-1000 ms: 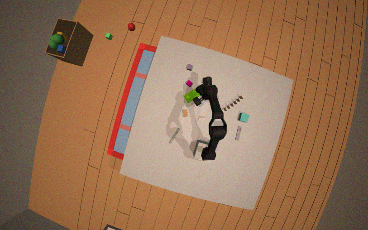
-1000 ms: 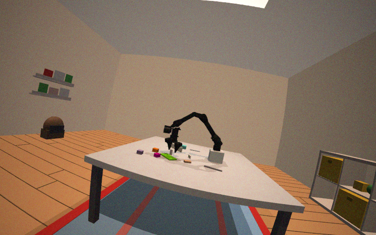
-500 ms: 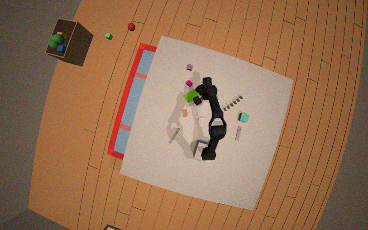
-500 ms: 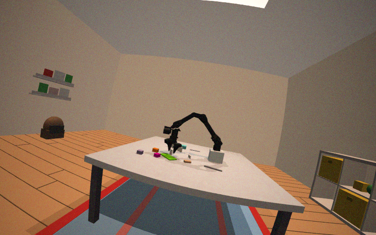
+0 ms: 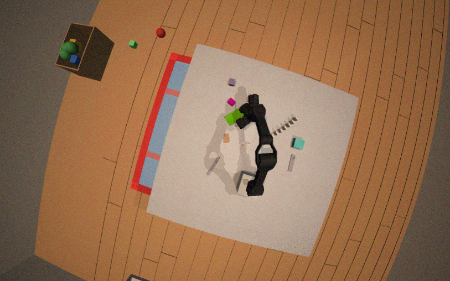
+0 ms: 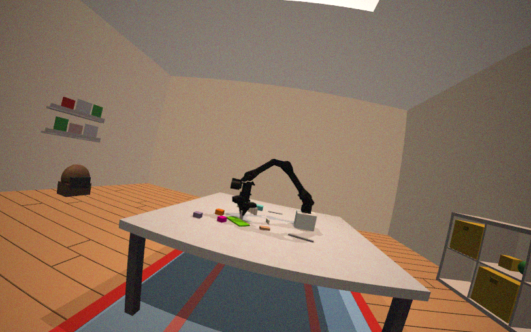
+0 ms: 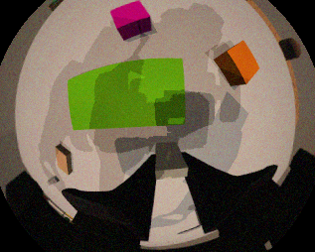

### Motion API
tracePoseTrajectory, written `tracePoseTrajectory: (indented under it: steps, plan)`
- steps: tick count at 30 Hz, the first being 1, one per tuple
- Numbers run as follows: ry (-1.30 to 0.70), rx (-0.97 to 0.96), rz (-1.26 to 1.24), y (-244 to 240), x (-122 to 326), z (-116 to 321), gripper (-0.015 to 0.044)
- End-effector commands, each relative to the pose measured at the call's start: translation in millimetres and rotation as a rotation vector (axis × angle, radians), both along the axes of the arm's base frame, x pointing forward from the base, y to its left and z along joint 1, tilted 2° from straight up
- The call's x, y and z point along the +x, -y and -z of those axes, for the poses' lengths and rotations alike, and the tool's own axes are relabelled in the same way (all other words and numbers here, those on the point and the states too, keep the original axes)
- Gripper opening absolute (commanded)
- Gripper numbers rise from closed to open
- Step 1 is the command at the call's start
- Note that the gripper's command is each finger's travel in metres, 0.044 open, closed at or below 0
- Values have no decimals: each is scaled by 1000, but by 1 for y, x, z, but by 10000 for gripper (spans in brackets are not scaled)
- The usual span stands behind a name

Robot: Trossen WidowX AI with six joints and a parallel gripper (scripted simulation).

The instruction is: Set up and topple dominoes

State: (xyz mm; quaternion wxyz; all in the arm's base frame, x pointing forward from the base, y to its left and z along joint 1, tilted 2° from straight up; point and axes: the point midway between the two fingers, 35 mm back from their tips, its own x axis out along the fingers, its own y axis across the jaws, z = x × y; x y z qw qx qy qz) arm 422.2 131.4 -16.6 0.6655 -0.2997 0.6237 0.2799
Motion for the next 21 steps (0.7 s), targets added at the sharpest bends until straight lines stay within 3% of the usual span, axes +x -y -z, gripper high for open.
tracePoseTrajectory:
  steps: [1, 14, 21]
  plan:
    - [2, -5, -4, 1, 0, 0, 107]
    - [5, -1, 0, -1, -6, -127, 107]
    - [0, 5, 80, 9, -11, -136, 107]
